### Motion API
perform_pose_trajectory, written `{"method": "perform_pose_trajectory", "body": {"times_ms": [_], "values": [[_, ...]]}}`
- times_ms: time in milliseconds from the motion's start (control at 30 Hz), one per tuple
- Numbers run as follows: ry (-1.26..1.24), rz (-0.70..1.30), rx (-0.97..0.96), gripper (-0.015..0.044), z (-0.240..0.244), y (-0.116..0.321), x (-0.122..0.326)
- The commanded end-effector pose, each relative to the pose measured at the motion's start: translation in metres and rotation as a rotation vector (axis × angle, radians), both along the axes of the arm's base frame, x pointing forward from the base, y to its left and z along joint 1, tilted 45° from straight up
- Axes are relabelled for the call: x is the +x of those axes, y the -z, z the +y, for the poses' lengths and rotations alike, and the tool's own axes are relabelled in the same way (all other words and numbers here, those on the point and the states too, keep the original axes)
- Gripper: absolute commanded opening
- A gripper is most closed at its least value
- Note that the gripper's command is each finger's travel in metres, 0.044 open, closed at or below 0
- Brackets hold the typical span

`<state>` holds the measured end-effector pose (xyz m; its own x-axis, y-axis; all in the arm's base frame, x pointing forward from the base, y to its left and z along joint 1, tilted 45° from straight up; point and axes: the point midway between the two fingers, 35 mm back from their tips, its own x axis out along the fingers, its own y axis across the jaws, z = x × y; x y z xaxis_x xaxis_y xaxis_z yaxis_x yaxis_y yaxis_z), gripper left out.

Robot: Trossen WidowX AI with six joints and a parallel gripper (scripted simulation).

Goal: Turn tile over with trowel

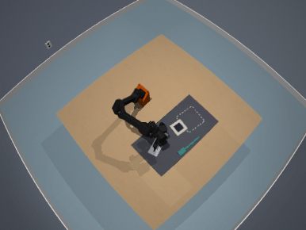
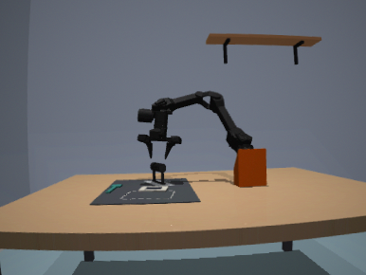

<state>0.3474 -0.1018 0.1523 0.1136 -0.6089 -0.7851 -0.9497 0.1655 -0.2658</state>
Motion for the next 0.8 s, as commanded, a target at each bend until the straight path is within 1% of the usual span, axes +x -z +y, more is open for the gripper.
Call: {"method": "perform_pose_trajectory", "body": {"times_ms": [0,767], "values": [[0.076,-0.087,0.036,0.03,-0.0018,0.0013,-0.0024],[0.549,-0.621,0.296,0.03,-0.0088,0.0064,-0.009]]}}
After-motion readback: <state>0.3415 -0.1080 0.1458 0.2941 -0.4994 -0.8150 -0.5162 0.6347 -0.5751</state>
